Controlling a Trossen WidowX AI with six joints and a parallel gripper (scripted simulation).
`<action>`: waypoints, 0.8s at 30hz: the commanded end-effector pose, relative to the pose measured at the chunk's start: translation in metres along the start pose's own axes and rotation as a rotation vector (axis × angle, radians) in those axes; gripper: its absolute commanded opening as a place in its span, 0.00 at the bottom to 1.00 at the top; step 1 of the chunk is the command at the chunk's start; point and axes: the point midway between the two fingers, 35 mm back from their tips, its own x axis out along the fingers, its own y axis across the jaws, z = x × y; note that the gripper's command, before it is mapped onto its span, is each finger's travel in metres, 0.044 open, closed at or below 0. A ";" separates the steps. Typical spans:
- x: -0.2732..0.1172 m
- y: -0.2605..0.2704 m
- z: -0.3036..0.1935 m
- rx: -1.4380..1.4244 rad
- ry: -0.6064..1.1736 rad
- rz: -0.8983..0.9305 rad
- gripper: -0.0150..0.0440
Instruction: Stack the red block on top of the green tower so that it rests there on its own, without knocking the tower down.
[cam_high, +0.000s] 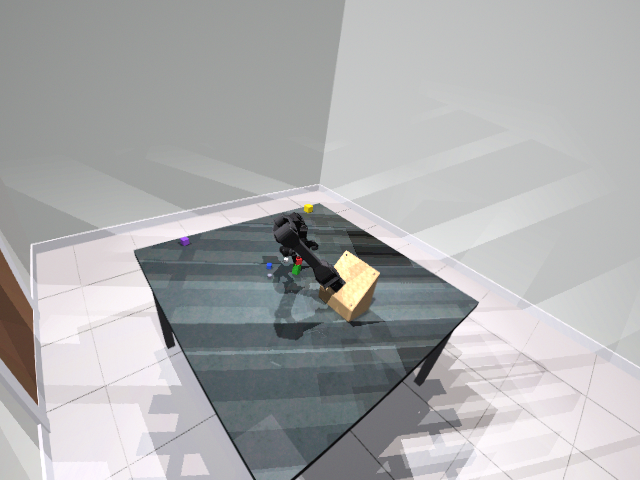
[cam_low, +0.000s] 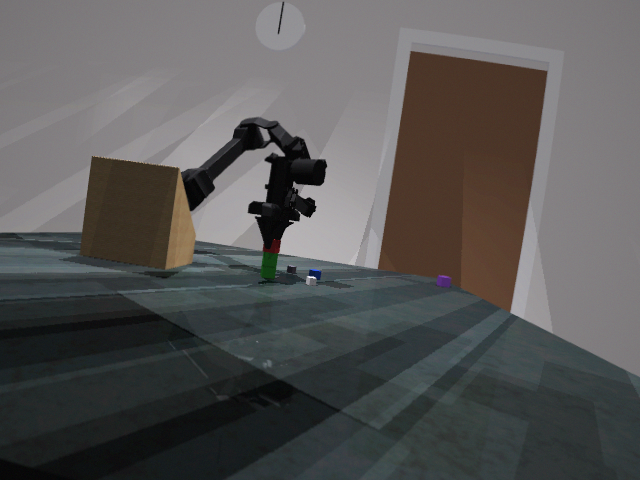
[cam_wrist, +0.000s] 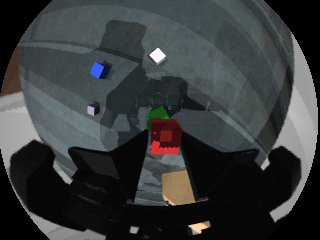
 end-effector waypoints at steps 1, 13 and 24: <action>0.000 0.000 0.000 -0.001 0.000 -0.001 0.70; 0.000 0.000 0.000 -0.001 0.000 -0.001 1.00; 0.000 0.000 0.000 -0.001 0.000 -0.001 1.00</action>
